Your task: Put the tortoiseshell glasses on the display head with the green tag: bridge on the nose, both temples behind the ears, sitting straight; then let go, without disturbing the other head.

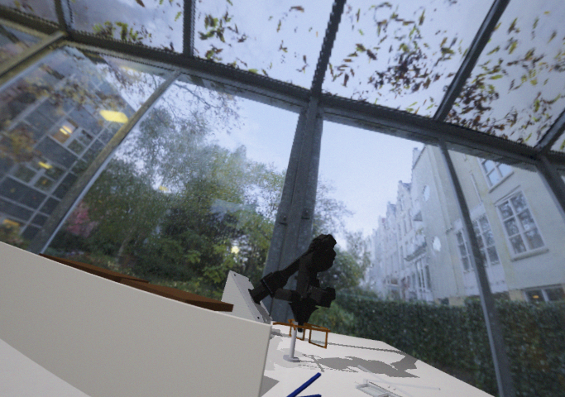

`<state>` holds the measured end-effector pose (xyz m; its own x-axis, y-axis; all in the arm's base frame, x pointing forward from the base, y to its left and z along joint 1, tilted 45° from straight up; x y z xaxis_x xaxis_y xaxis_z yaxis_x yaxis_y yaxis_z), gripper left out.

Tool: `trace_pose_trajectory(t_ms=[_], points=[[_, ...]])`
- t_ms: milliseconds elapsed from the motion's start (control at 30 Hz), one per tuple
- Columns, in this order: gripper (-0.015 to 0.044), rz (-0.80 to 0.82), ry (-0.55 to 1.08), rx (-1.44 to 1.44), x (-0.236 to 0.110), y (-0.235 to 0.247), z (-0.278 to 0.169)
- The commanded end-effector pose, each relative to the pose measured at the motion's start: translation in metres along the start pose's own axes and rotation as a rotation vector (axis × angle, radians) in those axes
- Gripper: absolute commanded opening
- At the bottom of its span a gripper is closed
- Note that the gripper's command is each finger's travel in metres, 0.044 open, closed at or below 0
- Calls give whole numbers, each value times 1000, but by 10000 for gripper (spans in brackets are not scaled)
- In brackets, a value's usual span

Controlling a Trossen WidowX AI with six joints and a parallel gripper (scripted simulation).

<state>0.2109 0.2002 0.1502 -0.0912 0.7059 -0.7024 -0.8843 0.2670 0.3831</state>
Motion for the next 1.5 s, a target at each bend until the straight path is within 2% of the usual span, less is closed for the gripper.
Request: trace_pose_trajectory(t_ms=[0,1467], points=[[0,-6,0,-1,0,3,3],[0,-5,-3,-1,-1,24,29]])
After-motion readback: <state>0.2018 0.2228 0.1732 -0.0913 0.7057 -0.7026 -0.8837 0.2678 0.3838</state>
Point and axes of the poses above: the point midway between the two fingers, 35 mm back from their tips, its own x axis out along the fingers, its own y axis across the jaws, z = x × y, the point moved 1 cm from there along -x, back along the fingers, and after that the axes turned 3 degrees about -x, right-handed, at the moved point
